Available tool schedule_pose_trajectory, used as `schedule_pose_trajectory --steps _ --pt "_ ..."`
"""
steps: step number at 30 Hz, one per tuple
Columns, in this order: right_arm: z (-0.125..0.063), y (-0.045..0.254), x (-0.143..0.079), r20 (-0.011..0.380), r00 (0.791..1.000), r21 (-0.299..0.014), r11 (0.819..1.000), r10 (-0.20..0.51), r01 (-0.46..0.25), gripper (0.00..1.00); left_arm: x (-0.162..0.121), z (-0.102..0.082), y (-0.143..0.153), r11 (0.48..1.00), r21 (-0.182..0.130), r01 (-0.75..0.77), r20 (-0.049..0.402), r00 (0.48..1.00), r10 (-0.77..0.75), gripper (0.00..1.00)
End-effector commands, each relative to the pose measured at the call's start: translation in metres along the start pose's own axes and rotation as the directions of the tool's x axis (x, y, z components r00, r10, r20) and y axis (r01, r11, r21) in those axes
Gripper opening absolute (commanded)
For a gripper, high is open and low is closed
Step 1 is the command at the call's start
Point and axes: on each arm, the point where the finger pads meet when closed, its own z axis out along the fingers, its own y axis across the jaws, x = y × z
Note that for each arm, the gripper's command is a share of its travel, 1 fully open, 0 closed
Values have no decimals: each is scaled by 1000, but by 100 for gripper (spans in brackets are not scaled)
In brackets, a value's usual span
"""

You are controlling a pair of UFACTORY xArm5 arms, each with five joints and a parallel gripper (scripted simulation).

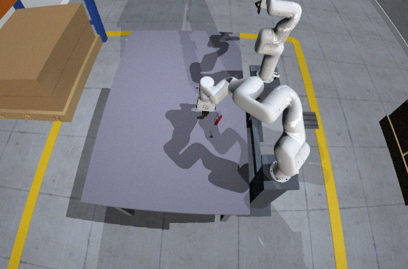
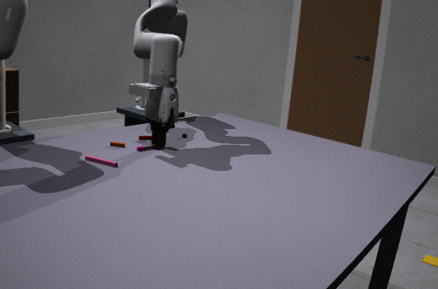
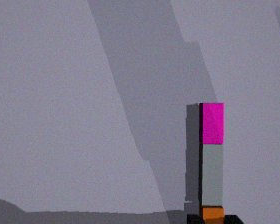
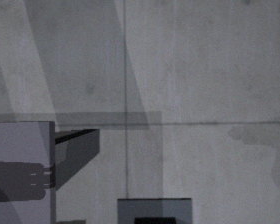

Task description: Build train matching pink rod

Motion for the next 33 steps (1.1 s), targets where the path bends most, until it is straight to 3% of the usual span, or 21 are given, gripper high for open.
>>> schedule_pose_trajectory --steps 1,18,33 --pt "-2 0 1 -5 1000 0 1000 0 0 100 2 -2 -2 1000 4 0 -3 1000 0 6" --pt "-2 0 1 -5 1000 0 1000 0 0 100 2 -2 -2 1000 4 0 -3 1000 0 6" --pt "-2 0 1 -5 1000 0 1000 0 0 100 2 -2 -2 1000 4 0 -3 1000 0 26"
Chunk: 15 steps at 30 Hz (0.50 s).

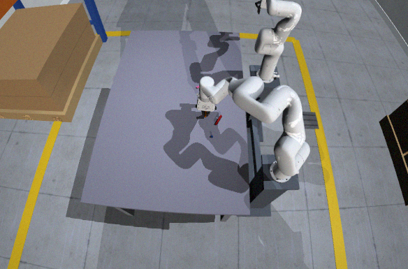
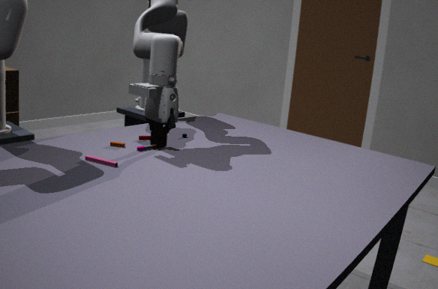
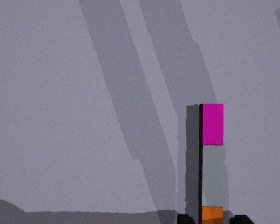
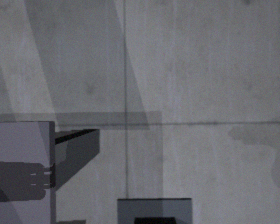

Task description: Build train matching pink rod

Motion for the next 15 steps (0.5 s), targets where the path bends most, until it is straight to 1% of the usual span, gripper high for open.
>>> schedule_pose_trajectory --steps 1,10,15 --pt "-2 0 1 -5 1000 0 1000 0 0 100 1 -2 -2 1000 4 0 -3 1000 0 26" --pt "-2 0 1 -5 1000 0 1000 0 0 100 1 -3 -2 1000 4 0 -3 1000 0 26" --pt "-2 0 1 -5 1000 0 1000 0 0 100 1 -6 -2 1000 5 0 -3 1000 0 26"
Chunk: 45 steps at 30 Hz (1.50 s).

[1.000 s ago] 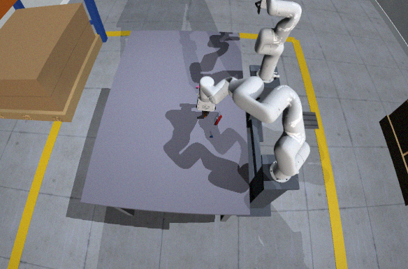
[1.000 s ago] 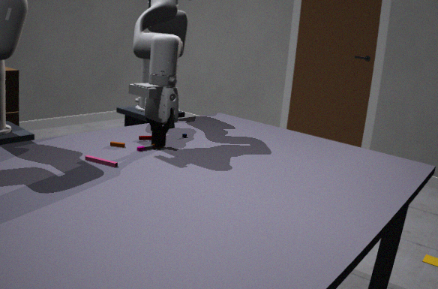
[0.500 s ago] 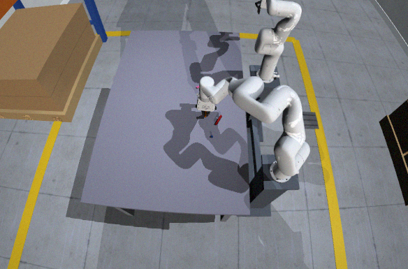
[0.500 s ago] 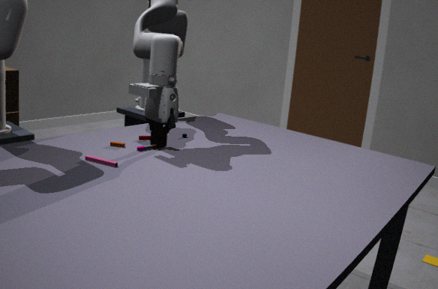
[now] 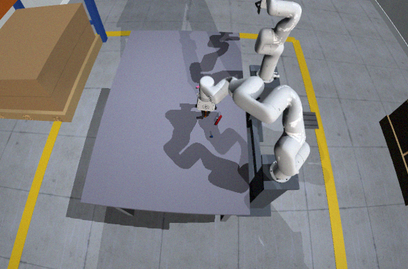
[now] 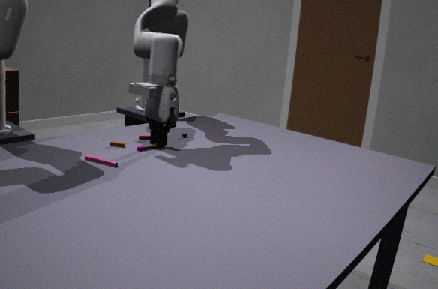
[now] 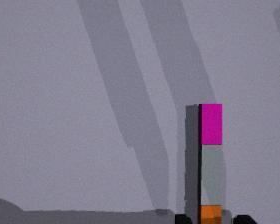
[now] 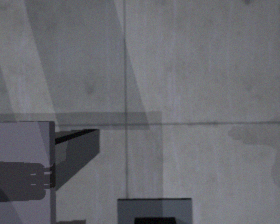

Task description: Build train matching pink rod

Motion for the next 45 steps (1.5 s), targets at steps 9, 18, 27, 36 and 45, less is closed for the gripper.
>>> schedule_pose_trajectory --steps 9,18,27,36,45 --pt "-2 0 1 -5 1000 0 1000 0 0 100 1 -41 -2 1000 5 0 -3 1000 0 26" --pt "-2 0 1 -5 1000 0 1000 0 0 100 1 -76 -1 1000 5 0 -4 1000 0 26" --pt "-2 0 1 -5 1000 0 1000 0 0 100 1 -90 -1 1000 5 0 -4 1000 0 26" --pt "-2 0 1 -5 1000 0 1000 0 0 100 1 -90 -1 1000 5 0 -4 1000 0 100" --pt "-2 0 1 -5 1000 0 1000 0 0 100 1 -90 -1 1000 5 0 -4 1000 0 100"
